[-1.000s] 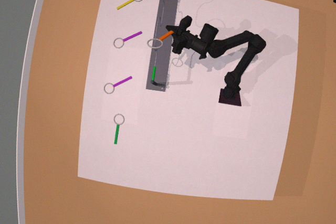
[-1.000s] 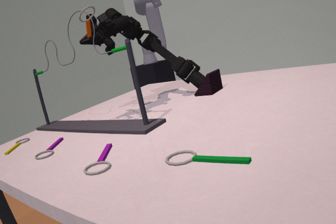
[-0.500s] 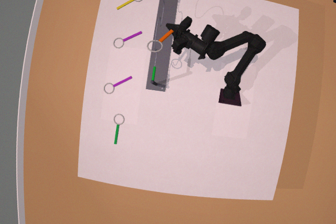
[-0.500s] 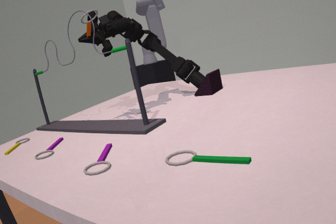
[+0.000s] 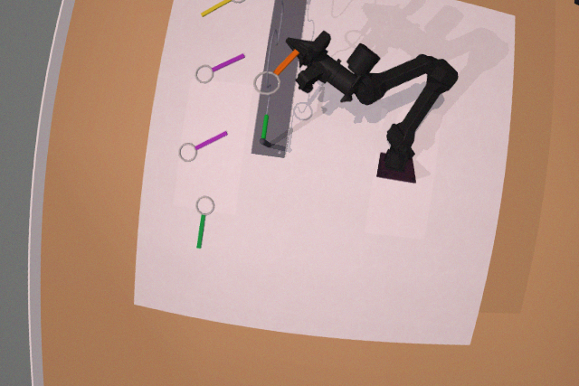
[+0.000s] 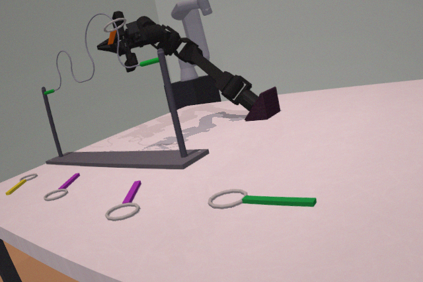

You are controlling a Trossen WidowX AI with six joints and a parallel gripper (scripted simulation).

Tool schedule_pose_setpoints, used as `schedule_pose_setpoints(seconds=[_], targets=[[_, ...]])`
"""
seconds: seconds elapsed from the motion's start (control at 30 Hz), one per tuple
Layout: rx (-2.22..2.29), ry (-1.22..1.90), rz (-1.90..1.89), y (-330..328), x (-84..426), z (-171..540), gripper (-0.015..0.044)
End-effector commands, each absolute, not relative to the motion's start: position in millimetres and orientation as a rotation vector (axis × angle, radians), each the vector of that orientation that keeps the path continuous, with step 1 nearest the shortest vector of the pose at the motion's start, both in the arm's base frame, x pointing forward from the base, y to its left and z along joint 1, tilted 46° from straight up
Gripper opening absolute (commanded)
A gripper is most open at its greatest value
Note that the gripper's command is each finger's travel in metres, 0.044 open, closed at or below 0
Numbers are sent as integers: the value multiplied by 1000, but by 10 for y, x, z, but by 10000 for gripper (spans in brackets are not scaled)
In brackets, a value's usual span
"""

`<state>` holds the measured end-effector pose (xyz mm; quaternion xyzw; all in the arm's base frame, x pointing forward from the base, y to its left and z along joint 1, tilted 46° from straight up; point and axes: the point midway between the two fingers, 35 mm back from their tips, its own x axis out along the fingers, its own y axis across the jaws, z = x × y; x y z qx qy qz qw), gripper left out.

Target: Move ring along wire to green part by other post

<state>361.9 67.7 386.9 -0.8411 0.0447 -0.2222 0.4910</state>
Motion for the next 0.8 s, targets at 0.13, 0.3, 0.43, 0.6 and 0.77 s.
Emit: schedule_pose_setpoints(seconds=[0.13,0.3,0.43,0.6,0.77], targets=[[-2152,70,-560,710,3620,3894,-150],[-2216,48,-575,728,3619,3917,-150],[-2268,31,-587,742,3617,3936,-150],[-2332,8,-602,762,3616,3957,-150],[-2395,-15,-617,784,3614,3977,-150]])
